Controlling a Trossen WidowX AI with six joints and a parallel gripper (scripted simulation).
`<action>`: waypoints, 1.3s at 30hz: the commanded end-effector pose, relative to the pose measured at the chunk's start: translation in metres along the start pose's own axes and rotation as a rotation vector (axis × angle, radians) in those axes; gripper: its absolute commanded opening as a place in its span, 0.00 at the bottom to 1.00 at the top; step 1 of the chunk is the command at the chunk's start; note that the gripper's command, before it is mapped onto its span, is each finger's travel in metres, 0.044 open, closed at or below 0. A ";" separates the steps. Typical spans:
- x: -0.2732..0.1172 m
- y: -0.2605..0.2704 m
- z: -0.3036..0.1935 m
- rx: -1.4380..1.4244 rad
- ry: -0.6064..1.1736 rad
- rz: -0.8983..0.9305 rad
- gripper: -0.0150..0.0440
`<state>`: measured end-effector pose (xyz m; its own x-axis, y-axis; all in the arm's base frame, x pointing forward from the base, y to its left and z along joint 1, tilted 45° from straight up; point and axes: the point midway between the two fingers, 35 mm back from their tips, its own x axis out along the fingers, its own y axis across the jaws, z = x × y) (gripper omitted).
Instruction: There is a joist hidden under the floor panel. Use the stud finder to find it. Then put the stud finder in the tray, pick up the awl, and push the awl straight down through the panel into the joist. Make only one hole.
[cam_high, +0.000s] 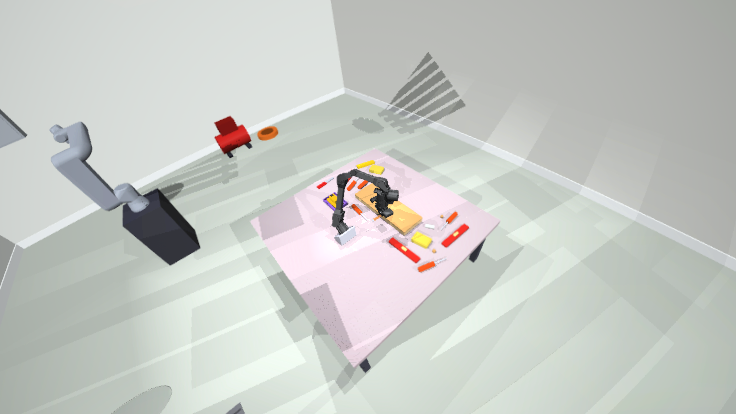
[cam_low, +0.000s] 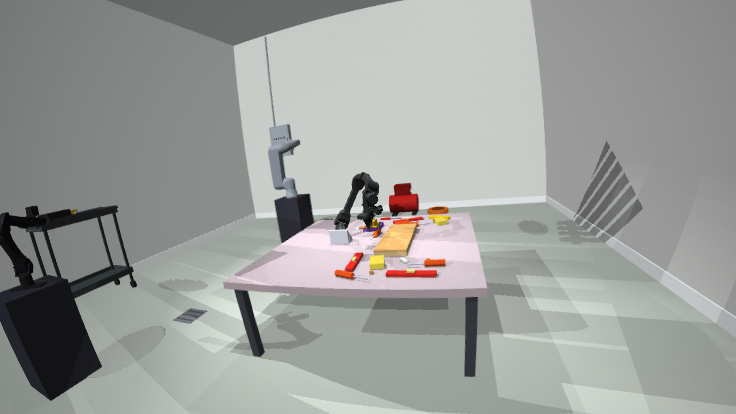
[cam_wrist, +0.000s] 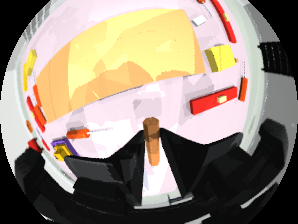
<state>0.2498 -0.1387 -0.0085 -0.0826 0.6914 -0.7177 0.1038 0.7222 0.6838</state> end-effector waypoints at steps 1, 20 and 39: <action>-0.009 -0.001 -0.004 0.023 -0.045 -0.020 0.25; -0.051 0.000 -0.032 0.182 -0.395 -0.143 0.25; -0.081 0.004 -0.066 0.327 -0.741 -0.249 0.25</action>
<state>0.1961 -0.1878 0.0568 0.4824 0.2852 -0.8282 0.4357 0.7421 0.5093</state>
